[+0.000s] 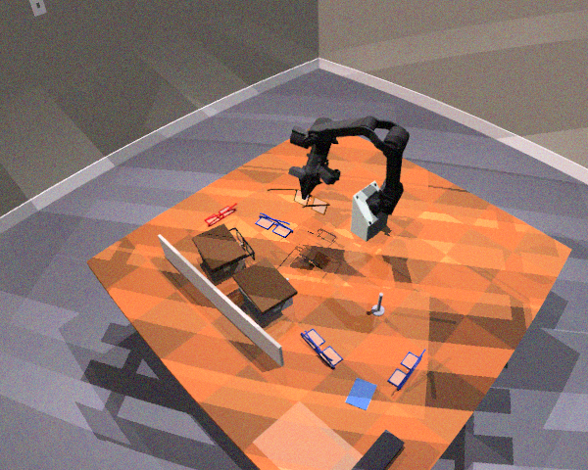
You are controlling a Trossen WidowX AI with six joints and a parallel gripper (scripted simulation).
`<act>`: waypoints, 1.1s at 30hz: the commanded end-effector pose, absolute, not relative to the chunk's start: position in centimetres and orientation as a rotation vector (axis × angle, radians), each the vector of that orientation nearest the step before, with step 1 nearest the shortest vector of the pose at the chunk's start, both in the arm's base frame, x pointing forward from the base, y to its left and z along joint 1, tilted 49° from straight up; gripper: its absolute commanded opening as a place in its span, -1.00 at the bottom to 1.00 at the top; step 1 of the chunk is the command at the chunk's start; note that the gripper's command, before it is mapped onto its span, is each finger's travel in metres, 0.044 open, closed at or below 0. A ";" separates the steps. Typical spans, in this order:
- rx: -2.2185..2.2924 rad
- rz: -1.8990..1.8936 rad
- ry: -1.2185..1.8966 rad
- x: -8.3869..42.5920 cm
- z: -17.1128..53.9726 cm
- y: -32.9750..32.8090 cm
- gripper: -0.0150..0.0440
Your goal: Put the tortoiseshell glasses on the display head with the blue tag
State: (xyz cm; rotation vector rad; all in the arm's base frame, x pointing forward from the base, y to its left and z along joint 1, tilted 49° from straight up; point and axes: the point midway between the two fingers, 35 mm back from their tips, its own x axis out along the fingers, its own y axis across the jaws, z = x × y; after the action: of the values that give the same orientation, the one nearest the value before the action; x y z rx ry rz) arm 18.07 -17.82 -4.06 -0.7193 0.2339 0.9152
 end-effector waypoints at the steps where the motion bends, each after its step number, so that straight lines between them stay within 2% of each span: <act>1: -0.715 0.915 0.237 18.1 -4.1 -17.8 -0.49; 15: -0.704 0.931 0.244 18.3 -3.9 -17.6 -0.49; 33: -0.548 1.182 0.407 22.0 -0.7 -12.1 -0.49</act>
State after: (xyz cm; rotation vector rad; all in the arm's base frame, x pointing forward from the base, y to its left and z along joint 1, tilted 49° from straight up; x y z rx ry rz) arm 21.59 -13.34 -1.35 -0.5806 0.3648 1.1333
